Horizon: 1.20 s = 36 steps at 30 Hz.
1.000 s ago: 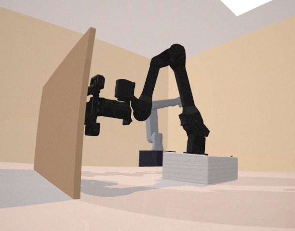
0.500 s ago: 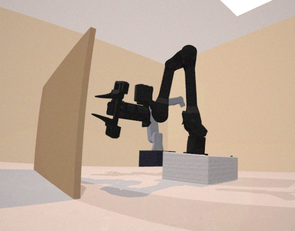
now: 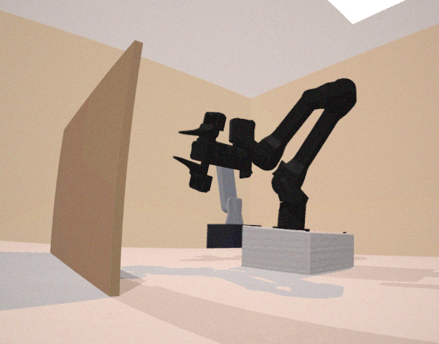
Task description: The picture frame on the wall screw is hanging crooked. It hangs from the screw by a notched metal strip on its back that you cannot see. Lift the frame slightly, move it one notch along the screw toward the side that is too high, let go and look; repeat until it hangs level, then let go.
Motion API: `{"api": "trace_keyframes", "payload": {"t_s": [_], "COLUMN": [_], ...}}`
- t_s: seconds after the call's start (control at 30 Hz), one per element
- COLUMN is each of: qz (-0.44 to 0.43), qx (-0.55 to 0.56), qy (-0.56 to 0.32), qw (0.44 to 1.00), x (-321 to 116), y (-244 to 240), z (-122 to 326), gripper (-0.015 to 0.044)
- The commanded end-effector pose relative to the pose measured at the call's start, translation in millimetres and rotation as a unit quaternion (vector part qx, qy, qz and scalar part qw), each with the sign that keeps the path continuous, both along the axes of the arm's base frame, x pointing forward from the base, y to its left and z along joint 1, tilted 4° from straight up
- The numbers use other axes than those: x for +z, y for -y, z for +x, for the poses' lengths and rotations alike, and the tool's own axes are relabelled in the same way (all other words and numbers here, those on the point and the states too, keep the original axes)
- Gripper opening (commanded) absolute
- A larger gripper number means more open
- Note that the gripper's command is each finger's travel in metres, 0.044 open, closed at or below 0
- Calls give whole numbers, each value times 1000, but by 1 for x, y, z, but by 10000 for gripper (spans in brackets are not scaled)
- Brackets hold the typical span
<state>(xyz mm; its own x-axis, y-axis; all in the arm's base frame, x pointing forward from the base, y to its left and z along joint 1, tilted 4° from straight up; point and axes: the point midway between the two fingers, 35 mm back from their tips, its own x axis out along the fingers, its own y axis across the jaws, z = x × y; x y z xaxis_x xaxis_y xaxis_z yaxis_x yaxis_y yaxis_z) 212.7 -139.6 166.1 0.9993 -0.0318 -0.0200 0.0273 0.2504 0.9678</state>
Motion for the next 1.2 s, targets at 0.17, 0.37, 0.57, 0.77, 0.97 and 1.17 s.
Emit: {"api": "trace_keyframes", "payload": {"t_s": [0.17,0.37,0.57,0.77,0.97,1.17], "qz": [-2,-2,-2,-2,-2,-2], "qx": [4,4,4,4,4,4], "qy": [-1,-1,-1,-1,-1,-1], "qw": [1000,1000,1000,1000,1000,1000], "x": [1,0,0,0,0,0], "y": [-8,-9,-9,-9,-9,-9], "z": [-11,-12,-12,-12,-12,-12], "gripper": [260,260,260,260,260,260]}}
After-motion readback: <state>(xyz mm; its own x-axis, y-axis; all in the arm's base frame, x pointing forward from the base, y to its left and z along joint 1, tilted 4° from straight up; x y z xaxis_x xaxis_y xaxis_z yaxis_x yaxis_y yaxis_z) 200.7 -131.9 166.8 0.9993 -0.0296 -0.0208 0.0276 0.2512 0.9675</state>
